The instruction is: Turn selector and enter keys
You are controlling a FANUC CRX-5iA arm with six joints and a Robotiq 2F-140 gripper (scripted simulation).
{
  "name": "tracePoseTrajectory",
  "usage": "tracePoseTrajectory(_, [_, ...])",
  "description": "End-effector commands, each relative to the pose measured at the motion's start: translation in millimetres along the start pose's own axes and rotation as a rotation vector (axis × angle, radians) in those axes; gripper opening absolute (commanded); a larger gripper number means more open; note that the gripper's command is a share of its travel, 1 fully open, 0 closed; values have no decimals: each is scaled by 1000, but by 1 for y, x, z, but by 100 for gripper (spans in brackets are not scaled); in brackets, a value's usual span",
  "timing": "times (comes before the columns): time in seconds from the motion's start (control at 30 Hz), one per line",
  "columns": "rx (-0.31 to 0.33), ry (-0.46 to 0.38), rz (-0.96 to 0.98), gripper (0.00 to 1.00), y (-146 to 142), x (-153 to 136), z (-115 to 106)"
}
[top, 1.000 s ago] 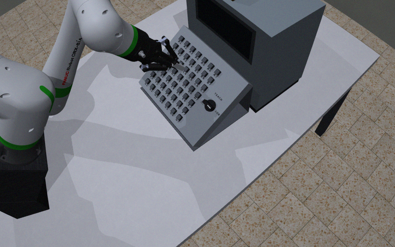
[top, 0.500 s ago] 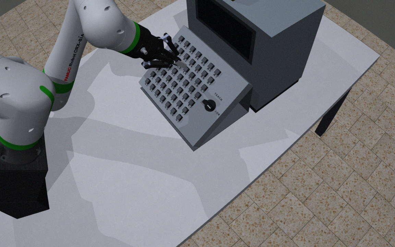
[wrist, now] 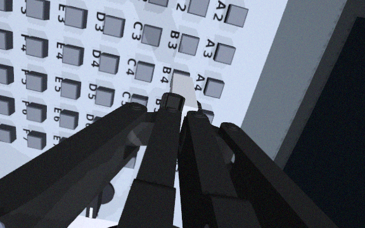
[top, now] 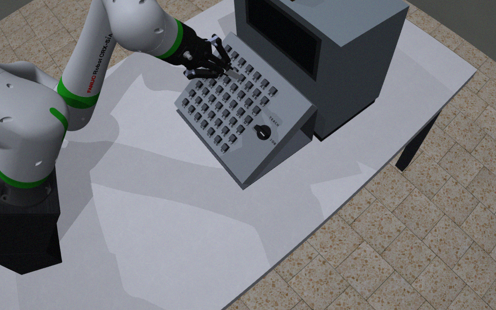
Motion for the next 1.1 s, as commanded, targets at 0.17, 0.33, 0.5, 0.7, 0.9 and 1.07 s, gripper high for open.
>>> tracePoseTrajectory(0.17, [-1,1,0,0,0,0,9])
tracePoseTrajectory(0.33, [-1,1,0,0,0,0,14])
tracePoseTrajectory(0.5, [-1,1,0,0,0,0,20])
tracePoseTrajectory(0.7, [-1,1,0,0,0,0,20])
tracePoseTrajectory(0.9, [-1,1,0,0,0,0,20])
tracePoseTrajectory(1.07, [-1,1,0,0,0,0,20])
Point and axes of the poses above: the point where the finger pads meet when closed, its own z axis out along the fingers, its own y axis across the jaws, x = y × z, the point moved 9 cm from there along -z, back along the fingers, and after that the axes turned 5 degrees about z, right-handed, at the moved point
